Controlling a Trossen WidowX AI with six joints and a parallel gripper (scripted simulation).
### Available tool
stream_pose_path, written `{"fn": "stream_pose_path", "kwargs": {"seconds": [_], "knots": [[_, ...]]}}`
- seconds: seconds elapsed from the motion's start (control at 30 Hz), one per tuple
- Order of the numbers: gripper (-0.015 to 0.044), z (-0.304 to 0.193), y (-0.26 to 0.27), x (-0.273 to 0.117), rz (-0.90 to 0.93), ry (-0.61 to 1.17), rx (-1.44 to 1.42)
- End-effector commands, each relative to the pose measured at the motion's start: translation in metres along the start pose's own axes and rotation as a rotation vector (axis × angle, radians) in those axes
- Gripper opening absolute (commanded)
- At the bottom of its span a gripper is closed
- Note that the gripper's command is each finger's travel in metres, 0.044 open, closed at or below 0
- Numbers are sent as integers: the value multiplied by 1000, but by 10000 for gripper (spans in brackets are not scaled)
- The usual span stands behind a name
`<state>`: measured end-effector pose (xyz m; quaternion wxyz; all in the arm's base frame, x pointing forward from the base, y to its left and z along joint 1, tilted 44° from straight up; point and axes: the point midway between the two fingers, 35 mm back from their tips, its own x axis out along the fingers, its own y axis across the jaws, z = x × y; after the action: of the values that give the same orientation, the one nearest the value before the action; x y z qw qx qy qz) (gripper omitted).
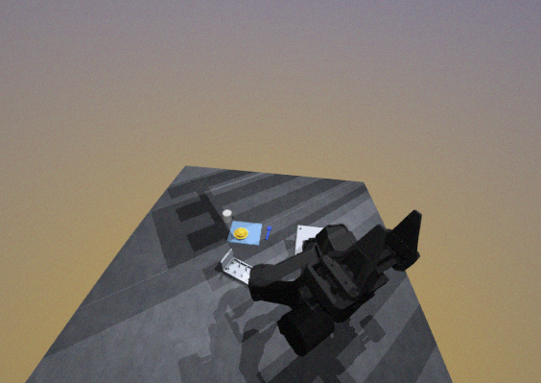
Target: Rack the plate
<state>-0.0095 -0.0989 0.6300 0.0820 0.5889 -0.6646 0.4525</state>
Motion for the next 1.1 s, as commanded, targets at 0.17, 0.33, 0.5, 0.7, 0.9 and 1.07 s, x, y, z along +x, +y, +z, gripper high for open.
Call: {"fn": "stream_pose_path", "kwargs": {"seconds": [0.17, 0.33, 0.5, 0.7, 0.9, 1.07], "knots": [[400, -1, 28, 12, 44, -45, 143], [400, 4, 59, 25, 99, -101, 296], [400, 18, 92, 38, 166, -162, 441], [400, 43, 127, 52, 248, -244, 603], [400, 73, 152, 65, 331, -334, 751], [400, 104, 169, 72, 406, -415, 865]]}}
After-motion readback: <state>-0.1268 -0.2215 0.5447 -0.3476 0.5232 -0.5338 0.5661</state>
